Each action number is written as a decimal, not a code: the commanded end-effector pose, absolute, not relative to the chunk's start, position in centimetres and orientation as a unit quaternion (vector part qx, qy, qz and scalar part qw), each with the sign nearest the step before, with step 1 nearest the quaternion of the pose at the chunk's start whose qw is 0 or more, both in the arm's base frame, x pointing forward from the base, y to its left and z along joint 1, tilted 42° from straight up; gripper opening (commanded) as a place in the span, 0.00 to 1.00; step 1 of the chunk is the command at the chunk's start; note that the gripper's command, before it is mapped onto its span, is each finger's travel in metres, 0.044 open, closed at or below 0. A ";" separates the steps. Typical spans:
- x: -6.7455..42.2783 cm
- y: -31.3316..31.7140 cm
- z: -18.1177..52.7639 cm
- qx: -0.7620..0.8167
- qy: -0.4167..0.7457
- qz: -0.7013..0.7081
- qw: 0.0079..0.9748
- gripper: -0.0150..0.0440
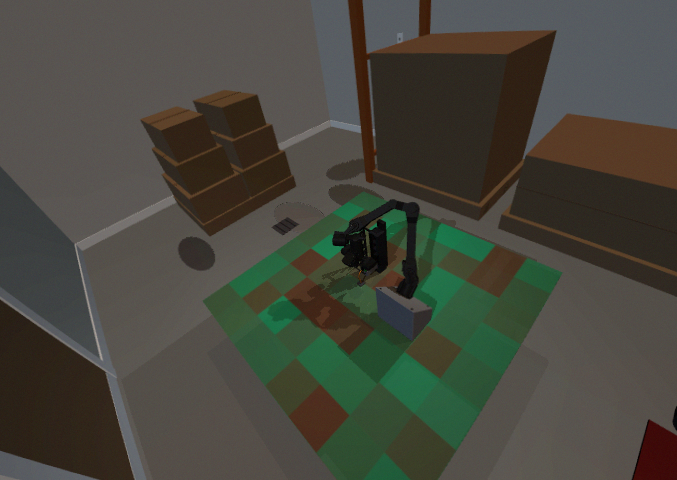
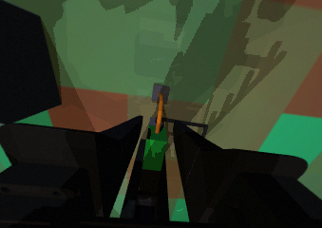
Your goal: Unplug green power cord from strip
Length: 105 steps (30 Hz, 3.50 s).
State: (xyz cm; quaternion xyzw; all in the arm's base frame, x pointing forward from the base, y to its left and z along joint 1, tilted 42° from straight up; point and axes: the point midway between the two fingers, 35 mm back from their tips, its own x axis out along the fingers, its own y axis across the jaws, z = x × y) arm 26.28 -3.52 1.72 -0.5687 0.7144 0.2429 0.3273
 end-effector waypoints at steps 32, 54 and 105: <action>25.5 -6.8 4.4 -0.571 0.713 0.241 0.329 0.53; 25.6 -7.0 3.9 -0.569 0.713 0.240 0.332 0.25; 26.5 -3.0 0.6 -0.570 0.712 0.241 0.330 0.92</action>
